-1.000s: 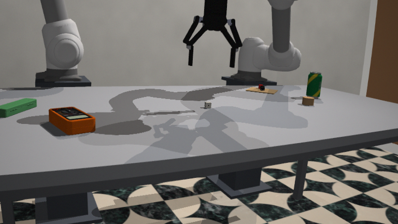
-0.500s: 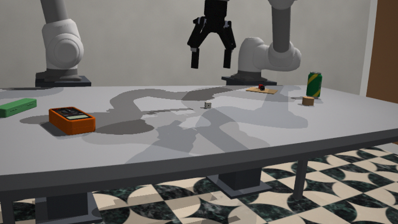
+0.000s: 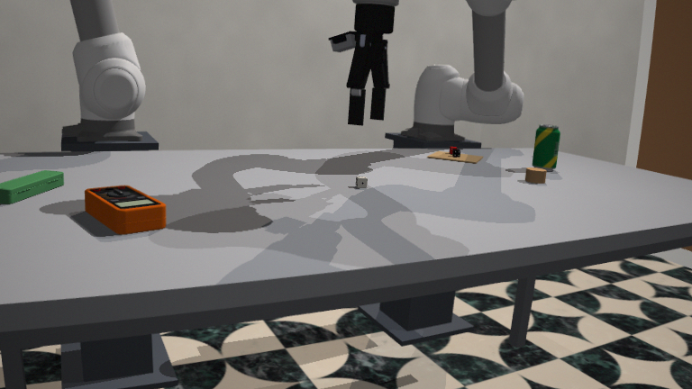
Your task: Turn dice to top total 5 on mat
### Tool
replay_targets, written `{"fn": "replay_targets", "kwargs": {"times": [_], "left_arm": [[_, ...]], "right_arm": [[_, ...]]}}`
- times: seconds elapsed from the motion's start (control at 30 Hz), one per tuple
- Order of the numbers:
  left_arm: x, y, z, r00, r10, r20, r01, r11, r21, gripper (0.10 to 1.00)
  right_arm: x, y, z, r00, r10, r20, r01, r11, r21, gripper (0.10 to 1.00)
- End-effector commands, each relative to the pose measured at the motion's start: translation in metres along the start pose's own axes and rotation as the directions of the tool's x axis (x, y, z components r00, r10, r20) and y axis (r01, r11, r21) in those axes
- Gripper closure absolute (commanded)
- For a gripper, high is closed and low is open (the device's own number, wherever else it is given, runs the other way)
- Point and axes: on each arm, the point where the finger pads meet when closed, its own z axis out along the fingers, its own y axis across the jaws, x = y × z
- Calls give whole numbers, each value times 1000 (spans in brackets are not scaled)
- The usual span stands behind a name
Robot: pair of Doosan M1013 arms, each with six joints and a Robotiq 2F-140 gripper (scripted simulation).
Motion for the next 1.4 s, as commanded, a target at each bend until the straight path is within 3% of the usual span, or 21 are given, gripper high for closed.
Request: {"fn": "replay_targets", "kwargs": {"times": [0.0, 0.07, 0.3, 0.43, 0.5, 0.57, 0.6, 0.73, 0.77, 0.9, 0.97, 1.0, 1.07, 1.13, 1.17, 1.2, 1.27, 1.37], "left_arm": [[0, 0, -1, 997, -78, 4, 78, 997, 3, 98], [0, 1, 1, 974, -226, 4, 226, 974, 4, 98], [1, 2, 5, 889, -459, 3, 459, 889, 4, 98], [1, 2, 6, 830, -557, 2, 557, 830, 5, 98], [1, 3, 7, 767, -641, 2, 641, 767, 5, 98], [1, 3, 7, 767, -641, 2, 641, 767, 5, 98], [2, 3, 9, 696, -718, 1, 718, 696, 5, 98], [2, 3, 10, 617, -787, 1, 787, 617, 5, 98], [2, 4, 11, 560, -829, 0, 829, 560, 5, 98], [2, 4, 13, 444, -896, 0, 896, 444, 5, 98], [2, 5, 14, 362, -932, -1, 932, 362, 5, 98], [2, 5, 14, 353, -936, -1, 936, 353, 5, 98], [3, 5, 16, 261, -965, -1, 965, 261, 5, 98], [3, 5, 16, 261, -965, -1, 965, 261, 5, 98], [3, 6, 17, 170, -986, -2, 986, 170, 5, 98], [3, 6, 18, 123, -992, -2, 992, 123, 5, 98], [3, 6, 18, 80, -997, -2, 997, 80, 5, 98], [3, 7, 20, -52, -999, -3, 999, -52, 4, 98]], "right_arm": [[0, 0, 0, 1000, 0, -1, 0, 1000, 0, 98], [0, 0, 0, 1000, 0, -1, 0, 1000, 0, 98], [0, 0, 0, 1000, 0, -1, 0, 1000, 0, 98], [0, 0, 0, 1000, 0, -1, 0, 1000, 0, 98], [0, 0, 0, 1000, 0, -1, 0, 1000, 0, 98], [0, 0, 0, 1000, 0, -1, 0, 1000, 0, 98], [0, 0, 0, 1000, 0, -1, 0, 1000, 0, 98], [0, 0, 0, 1000, 0, -1, 0, 1000, 0, 98], [0, 0, 0, 1000, 0, -1, 0, 1000, 0, 98], [0, 0, 0, 1000, 0, -1, 0, 1000, 0, 98], [0, 0, 0, 1000, 0, -1, 0, 1000, 0, 98], [0, 0, 0, 1000, 0, -1, 0, 1000, 0, 98], [0, 0, 0, 1000, 0, -1, 0, 1000, 0, 98], [0, 0, 0, 1000, 0, -1, 0, 1000, 0, 98], [0, 0, 0, 1000, 0, -1, 0, 1000, 0, 98], [0, 0, 0, 1000, 0, -1, 0, 1000, 0, 98], [0, 0, 0, 1000, 0, -1, 0, 1000, 0, 98], [0, 0, 0, 1000, 0, -1, 0, 1000, 0, 98]]}}
